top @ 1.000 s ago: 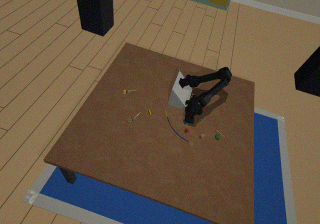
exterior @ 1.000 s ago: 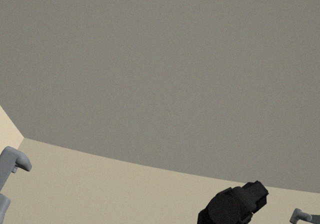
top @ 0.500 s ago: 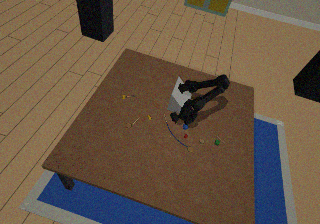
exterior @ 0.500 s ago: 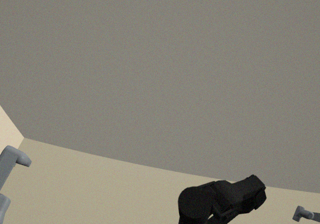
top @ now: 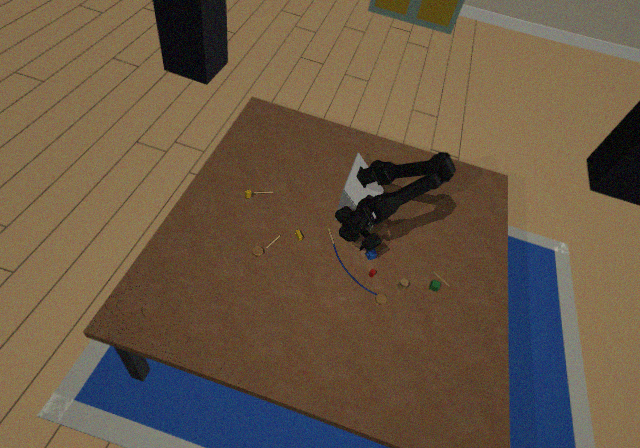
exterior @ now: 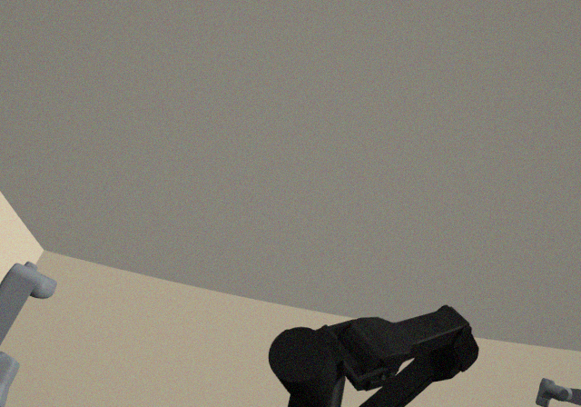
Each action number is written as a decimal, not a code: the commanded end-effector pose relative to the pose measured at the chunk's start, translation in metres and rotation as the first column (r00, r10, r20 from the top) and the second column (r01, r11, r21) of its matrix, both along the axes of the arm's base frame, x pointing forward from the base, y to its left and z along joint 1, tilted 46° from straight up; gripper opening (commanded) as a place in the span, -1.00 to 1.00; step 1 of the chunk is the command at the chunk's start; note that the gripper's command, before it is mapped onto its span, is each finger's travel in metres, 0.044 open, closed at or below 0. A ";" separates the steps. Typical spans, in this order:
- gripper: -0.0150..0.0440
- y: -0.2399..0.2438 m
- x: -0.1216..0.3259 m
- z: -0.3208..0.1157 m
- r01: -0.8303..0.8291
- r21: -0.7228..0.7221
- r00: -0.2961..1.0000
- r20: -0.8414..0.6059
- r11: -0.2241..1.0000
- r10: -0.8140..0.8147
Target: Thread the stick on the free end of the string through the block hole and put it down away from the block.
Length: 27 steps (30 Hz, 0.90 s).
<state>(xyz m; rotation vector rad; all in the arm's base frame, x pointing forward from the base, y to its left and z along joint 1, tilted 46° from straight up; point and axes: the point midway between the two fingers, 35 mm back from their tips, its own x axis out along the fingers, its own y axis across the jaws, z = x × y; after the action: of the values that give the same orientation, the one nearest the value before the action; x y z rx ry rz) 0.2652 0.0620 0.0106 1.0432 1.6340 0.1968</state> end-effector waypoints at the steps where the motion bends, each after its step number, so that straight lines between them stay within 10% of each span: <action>1: 1.00 -0.023 -0.005 -0.033 0.577 -0.215 0.554 -0.605 0.788 -0.571; 14: 1.00 -0.043 -0.012 -0.055 0.653 -0.683 -0.392 -0.674 0.327 -0.626; 27: 1.00 -0.043 -0.012 -0.056 0.643 -0.700 -0.425 -0.664 0.311 -0.616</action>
<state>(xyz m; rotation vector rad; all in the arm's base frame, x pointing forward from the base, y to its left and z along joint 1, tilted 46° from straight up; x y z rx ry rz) 0.2540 0.0194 -0.0418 2.3012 1.5166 -1.7347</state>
